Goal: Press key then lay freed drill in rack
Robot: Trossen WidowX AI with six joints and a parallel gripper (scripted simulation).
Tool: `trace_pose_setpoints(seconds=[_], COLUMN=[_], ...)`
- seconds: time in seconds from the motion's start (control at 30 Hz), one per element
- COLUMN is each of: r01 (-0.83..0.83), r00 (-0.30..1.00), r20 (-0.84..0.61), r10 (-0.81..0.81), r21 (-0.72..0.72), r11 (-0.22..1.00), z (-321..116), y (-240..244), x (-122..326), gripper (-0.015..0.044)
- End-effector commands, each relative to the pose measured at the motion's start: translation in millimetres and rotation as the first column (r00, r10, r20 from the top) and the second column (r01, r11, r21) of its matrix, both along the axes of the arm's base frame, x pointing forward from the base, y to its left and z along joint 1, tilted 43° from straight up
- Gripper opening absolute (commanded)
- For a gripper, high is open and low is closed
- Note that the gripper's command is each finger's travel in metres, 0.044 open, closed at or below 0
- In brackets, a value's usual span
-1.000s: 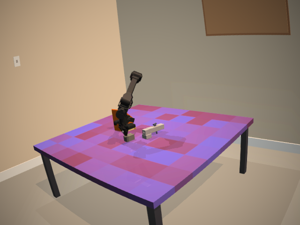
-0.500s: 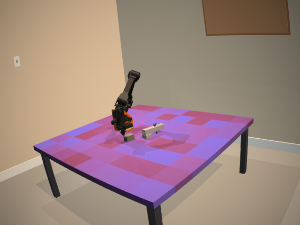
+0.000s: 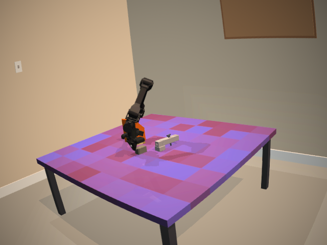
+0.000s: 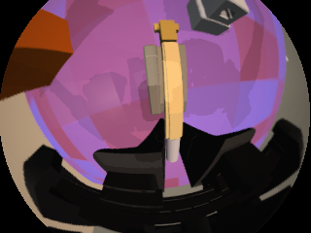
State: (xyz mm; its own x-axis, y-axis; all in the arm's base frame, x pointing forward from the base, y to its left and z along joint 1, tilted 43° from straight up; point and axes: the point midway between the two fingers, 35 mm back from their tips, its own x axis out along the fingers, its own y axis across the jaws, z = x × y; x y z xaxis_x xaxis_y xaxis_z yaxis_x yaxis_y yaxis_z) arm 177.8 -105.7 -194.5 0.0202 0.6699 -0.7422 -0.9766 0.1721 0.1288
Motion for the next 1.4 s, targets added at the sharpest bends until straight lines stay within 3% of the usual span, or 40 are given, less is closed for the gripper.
trace_pose_setpoints(seconds=[0.0,0.57,1.13,1.37], r01=[0.007,0.007,0.002,0.007], r00=[1.0,1.0,1.0,1.0], r20=[0.002,0.002,0.002,0.001], r10=[-0.007,-0.007,-0.002,-0.007], r21=[0.001,0.002,0.001,0.0], r11=[1.0,1.0,1.0,1.0], z=[-2.4,-18.0,-15.2,7.9], y=[2.3,17.0,14.1,-4.5], x=[0.4,1.3,1.0,-1.9], gripper=[0.0,0.0,0.044,0.044])
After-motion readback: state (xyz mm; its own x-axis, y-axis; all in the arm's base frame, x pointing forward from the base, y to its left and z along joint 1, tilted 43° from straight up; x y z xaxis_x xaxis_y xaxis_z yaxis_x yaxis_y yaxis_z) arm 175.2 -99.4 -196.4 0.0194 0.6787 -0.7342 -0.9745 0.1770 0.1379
